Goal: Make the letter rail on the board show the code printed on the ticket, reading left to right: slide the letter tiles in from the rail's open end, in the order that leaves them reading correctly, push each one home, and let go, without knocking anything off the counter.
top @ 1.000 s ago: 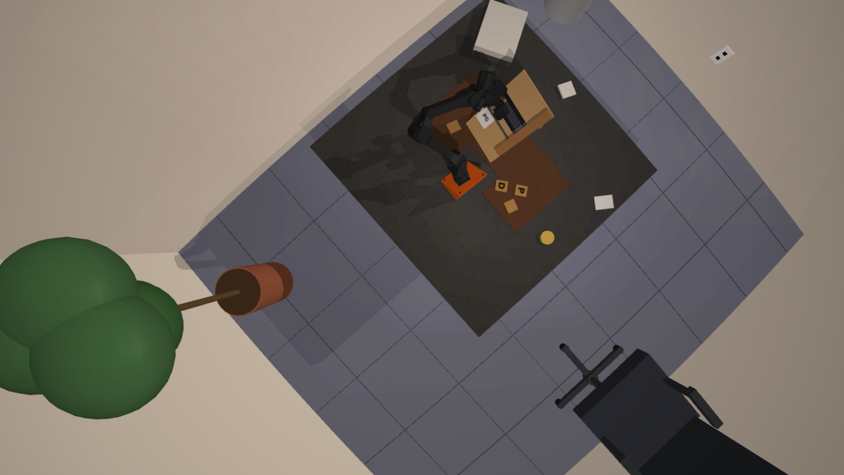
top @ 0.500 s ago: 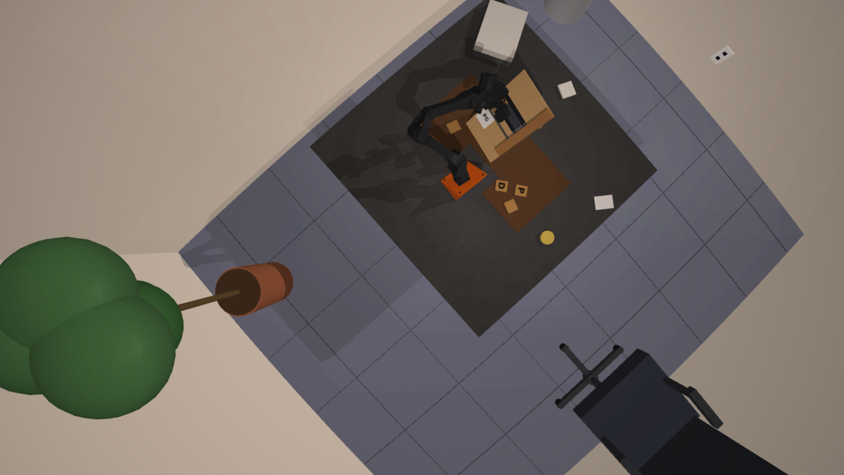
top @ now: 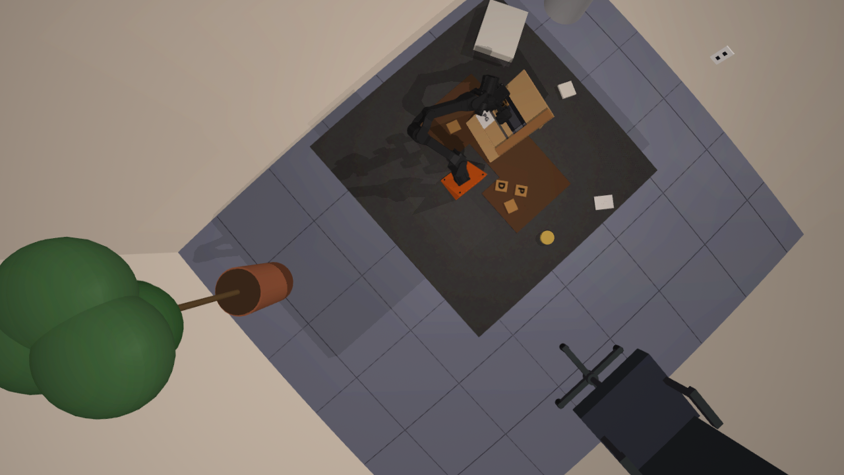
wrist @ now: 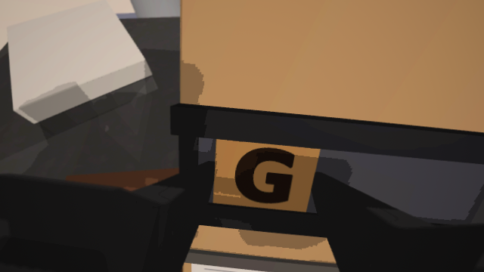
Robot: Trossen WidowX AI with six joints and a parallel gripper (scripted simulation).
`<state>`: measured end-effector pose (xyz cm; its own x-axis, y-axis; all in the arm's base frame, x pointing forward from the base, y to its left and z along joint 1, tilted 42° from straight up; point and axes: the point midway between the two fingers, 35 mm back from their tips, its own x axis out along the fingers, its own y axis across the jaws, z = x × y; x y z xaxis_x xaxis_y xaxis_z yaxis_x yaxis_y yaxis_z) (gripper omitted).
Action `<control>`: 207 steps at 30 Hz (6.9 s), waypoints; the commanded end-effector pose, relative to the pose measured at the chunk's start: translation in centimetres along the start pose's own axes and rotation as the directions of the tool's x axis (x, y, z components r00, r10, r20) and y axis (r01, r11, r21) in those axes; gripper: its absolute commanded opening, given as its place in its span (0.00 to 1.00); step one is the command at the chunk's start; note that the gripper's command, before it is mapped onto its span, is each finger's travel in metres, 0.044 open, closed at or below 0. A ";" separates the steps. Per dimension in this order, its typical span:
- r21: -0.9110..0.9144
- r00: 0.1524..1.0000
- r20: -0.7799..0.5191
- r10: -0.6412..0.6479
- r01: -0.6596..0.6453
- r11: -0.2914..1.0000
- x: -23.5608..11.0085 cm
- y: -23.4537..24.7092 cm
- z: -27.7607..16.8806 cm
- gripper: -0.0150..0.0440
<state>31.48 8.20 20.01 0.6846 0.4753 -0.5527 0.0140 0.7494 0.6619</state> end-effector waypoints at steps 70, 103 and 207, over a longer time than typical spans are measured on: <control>-0.005 1.000 -0.003 -0.001 0.001 1.000 0.1 -4.9 0.0 0.25; -0.006 1.000 -0.003 -0.002 0.002 1.000 0.1 -7.1 0.0 0.25; -0.005 1.000 -0.006 -0.005 0.005 1.000 -4.2 -10.2 -0.1 0.75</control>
<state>28.53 -1.40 15.27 0.6787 0.4719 -0.5628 0.0213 0.7534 0.6572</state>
